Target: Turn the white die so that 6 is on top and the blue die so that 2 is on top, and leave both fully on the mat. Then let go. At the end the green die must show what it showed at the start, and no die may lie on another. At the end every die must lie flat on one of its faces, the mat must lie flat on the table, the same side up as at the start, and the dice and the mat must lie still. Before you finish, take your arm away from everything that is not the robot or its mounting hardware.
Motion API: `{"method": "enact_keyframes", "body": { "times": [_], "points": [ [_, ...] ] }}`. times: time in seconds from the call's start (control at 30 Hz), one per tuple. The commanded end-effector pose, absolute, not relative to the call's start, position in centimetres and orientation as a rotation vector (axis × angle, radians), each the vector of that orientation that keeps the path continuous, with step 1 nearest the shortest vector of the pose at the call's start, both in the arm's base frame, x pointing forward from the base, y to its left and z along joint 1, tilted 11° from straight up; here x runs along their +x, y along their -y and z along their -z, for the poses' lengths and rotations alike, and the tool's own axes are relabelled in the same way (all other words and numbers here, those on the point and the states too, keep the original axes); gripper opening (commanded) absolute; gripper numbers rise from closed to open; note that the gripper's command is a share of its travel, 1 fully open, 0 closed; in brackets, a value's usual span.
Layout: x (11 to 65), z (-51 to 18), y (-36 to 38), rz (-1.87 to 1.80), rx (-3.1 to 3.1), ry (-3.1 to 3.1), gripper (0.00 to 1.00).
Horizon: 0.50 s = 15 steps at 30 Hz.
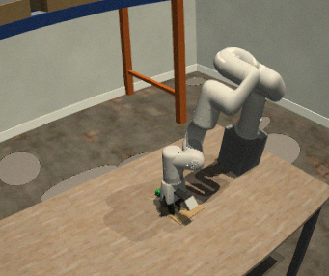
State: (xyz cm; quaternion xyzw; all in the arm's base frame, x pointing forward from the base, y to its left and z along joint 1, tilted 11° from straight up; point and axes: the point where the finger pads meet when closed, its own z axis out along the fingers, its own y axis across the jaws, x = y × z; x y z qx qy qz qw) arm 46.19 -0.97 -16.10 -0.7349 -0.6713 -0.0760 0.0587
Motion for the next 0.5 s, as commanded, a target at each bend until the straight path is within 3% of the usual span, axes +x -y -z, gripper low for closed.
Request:
{"method": "enact_keyframes", "body": {
  "times": [0.0,0.47],
  "points": [
    [46.35,15.98,1.0,0.234,-2.228,2.035,0.21],
    [46.36,16.2,0.96,0.234,-2.228,2.035,0.21]
  ]
}}
